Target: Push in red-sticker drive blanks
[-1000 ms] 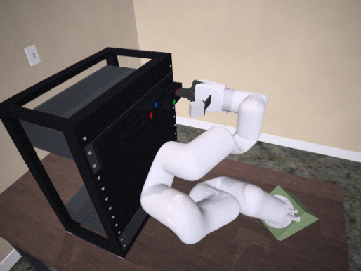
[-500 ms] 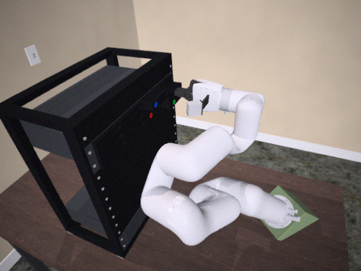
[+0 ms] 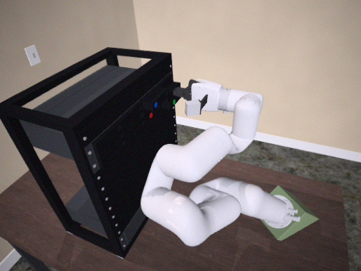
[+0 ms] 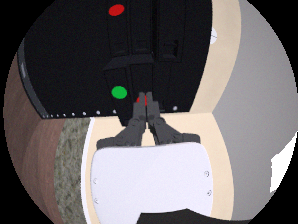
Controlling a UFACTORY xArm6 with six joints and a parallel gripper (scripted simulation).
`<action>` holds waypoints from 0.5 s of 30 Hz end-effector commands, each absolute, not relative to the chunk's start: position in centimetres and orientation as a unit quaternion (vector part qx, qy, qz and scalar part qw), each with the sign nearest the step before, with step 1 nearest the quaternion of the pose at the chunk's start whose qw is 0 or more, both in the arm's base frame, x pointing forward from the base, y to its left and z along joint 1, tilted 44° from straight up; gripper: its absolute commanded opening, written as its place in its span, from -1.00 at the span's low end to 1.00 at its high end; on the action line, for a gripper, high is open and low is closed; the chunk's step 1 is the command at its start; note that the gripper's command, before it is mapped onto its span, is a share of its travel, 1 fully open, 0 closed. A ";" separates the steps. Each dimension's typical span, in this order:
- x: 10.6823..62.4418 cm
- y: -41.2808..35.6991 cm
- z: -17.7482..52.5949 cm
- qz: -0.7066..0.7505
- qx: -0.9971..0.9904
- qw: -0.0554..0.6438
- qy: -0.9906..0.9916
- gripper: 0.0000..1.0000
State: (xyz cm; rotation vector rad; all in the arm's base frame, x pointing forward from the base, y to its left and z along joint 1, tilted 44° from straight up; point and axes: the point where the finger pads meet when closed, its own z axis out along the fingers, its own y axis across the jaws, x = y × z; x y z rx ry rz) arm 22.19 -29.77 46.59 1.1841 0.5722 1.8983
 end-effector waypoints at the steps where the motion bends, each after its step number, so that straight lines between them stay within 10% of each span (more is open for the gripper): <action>1: 22.7 -29.8 46.9 0.751 0.469 0.405 0.227 -1.00; 15: 22.9 -29.8 47.0 0.751 0.469 0.405 0.227 -1.00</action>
